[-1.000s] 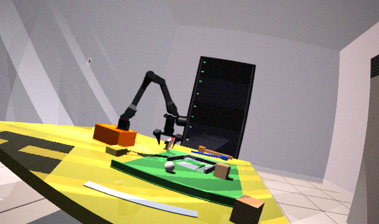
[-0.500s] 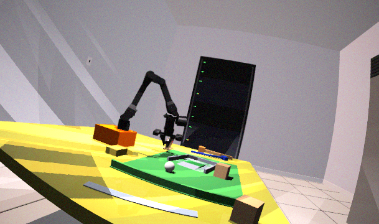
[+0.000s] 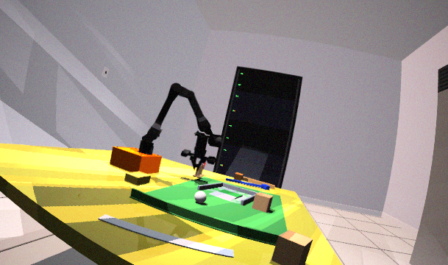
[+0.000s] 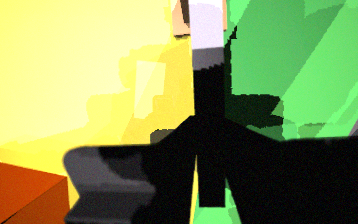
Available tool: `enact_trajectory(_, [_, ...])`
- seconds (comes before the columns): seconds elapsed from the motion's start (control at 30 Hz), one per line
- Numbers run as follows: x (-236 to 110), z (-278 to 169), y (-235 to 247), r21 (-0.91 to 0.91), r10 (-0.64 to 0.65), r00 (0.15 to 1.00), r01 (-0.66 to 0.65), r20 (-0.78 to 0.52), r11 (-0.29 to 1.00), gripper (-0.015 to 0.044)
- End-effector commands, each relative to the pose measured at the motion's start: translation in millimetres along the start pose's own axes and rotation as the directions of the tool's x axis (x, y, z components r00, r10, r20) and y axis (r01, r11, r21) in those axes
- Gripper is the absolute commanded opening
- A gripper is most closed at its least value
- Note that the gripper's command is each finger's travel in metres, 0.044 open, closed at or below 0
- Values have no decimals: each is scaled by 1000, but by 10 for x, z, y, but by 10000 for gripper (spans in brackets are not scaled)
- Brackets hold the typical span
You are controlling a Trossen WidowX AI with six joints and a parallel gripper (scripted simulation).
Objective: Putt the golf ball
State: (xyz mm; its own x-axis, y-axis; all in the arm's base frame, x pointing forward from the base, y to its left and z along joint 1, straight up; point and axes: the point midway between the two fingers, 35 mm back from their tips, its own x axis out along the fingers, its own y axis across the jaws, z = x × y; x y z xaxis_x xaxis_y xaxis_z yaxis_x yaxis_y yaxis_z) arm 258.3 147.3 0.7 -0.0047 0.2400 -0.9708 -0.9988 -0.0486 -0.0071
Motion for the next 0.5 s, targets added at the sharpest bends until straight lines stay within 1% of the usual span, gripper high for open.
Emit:
enact_trajectory(0.0, [-282,118,-65,-9,-23,999,23,23,1000,0])
enact_trajectory(0.17, [-679,204,-26,-9,-21,1000,21,23,1000,0])
enact_trajectory(0.23, [-786,223,-5,-9,-20,1000,21,23,1000,0])
enact_trajectory(0.3, [-799,225,-3,-9,-20,1000,21,23,1000,0])
enact_trajectory(0.33, [-719,185,-8,-3,-20,1000,20,14,1000,0])
enact_trajectory(0.47, [-767,24,-90,76,-36,999,36,2,996,0])
